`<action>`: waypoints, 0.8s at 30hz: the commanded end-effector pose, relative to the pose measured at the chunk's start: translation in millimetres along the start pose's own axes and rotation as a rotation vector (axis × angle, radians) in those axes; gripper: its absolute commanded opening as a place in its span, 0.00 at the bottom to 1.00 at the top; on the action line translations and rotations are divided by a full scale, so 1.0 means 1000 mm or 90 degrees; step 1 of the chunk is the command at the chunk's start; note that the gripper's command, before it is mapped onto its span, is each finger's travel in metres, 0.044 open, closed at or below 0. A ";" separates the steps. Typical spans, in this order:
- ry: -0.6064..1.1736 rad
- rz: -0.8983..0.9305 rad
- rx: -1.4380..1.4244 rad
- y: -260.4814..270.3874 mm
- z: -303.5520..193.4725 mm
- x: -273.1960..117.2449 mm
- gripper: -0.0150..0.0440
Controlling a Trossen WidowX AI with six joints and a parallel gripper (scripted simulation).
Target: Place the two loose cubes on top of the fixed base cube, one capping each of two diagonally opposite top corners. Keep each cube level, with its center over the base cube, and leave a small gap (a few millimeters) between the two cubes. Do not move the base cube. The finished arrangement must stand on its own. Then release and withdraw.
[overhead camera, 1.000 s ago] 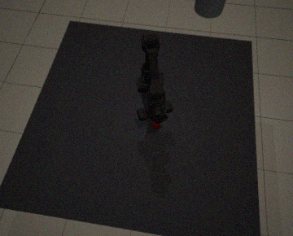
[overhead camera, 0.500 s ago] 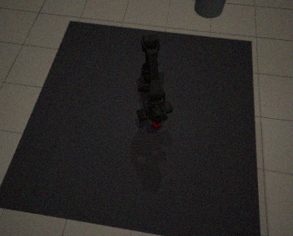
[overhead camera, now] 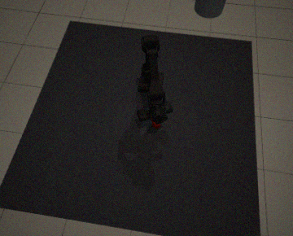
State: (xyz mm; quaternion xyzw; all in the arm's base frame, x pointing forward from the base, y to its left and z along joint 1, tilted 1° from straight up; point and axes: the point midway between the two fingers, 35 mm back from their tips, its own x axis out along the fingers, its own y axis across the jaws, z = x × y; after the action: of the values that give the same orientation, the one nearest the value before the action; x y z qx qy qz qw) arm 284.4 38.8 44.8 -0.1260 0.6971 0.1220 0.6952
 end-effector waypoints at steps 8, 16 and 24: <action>0.000 0.000 0.000 0.000 0.000 -0.010 0.60; 0.000 0.000 0.000 0.000 0.000 -0.018 0.60; 0.000 0.000 0.000 0.000 0.000 -0.026 0.60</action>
State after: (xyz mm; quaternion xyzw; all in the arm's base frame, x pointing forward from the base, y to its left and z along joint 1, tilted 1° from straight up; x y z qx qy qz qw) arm 282.8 38.6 63.5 -0.1259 0.7025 0.1222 0.6897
